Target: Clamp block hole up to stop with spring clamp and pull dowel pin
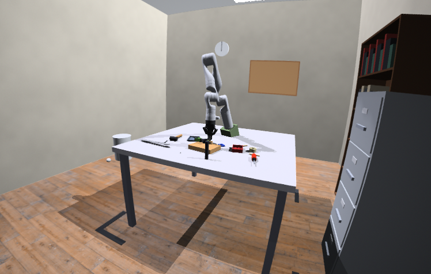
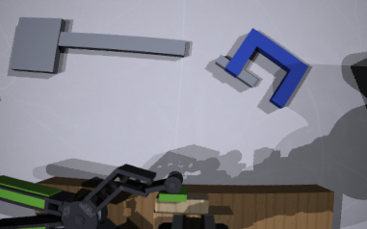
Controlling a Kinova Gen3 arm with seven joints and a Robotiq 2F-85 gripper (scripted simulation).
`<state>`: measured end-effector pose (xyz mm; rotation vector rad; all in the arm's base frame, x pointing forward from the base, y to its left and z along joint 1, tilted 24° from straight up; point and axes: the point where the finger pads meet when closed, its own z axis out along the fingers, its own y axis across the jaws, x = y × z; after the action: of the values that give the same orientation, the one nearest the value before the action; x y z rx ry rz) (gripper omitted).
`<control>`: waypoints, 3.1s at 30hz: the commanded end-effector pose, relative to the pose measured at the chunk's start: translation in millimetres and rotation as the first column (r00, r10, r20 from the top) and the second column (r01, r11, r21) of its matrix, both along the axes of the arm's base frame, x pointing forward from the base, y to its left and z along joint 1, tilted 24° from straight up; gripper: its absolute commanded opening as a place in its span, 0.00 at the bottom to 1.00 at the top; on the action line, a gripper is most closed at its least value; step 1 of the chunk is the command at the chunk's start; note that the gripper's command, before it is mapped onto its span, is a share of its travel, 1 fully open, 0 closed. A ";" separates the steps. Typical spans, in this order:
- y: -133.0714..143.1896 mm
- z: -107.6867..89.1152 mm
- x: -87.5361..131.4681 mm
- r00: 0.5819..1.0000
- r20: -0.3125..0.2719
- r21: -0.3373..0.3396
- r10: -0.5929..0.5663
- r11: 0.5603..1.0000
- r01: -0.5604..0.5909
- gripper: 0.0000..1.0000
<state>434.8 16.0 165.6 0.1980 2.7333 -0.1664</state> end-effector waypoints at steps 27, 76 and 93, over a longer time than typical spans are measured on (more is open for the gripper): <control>0.1 0.6 0.2 1.000 0.000 -0.004 0.010 1.000 -0.010 0.10; 0.1 0.7 0.2 0.999 -0.004 -0.014 0.036 0.999 -0.036 0.10; 0.1 0.7 0.2 0.999 -0.007 -0.019 0.048 0.999 -0.048 0.10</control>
<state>434.7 16.0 165.5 0.1293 2.7399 -0.1804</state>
